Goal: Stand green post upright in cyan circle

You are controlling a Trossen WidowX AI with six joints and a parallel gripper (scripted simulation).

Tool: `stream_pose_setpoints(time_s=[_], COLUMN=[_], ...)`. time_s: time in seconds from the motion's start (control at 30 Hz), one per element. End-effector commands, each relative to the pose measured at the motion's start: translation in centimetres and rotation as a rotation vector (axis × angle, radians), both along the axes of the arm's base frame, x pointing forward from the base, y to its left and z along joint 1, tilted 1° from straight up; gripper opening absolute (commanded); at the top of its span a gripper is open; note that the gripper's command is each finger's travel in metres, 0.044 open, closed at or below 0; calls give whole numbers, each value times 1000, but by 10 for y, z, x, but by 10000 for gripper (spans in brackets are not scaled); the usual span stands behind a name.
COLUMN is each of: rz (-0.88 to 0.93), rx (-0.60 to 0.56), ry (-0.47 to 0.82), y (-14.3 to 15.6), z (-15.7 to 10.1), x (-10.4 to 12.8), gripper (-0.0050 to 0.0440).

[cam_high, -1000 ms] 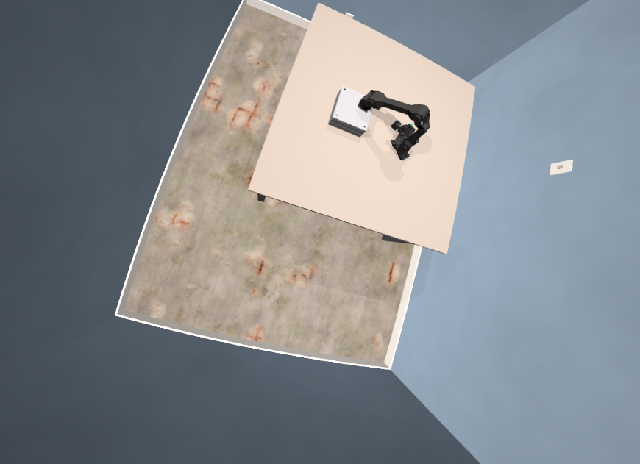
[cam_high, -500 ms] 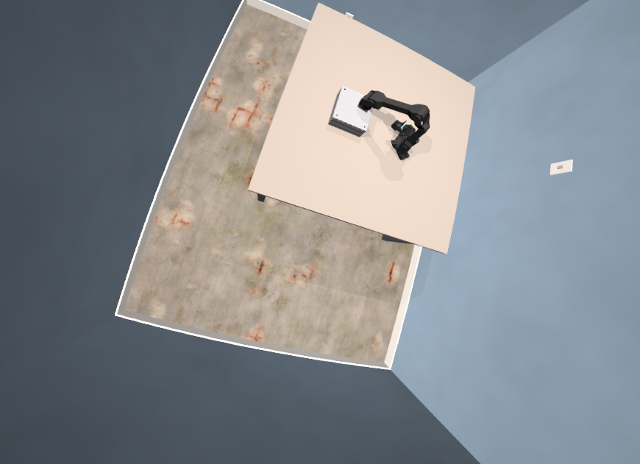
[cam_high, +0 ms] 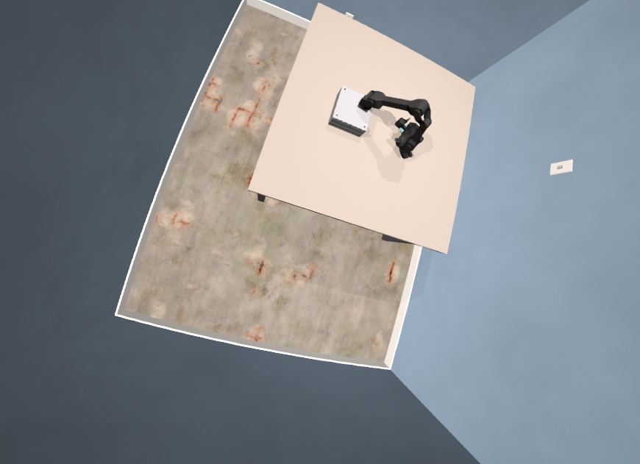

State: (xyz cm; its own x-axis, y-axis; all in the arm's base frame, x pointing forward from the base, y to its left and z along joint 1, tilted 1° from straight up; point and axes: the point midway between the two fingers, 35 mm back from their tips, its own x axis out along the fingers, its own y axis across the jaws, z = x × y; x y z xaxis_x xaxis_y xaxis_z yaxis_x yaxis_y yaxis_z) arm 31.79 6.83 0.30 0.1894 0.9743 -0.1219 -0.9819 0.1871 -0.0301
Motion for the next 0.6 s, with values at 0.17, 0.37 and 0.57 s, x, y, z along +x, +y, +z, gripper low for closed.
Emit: stream_pose_setpoints(time_s=[0.17,0.37,0.57], rz=[-15,31,257], rx=[23,-19,-368], ry=[23,53,246], y=[-4,2,33], z=[45,44,40], x=[-2,-5,-18], gripper=[400,400,400])
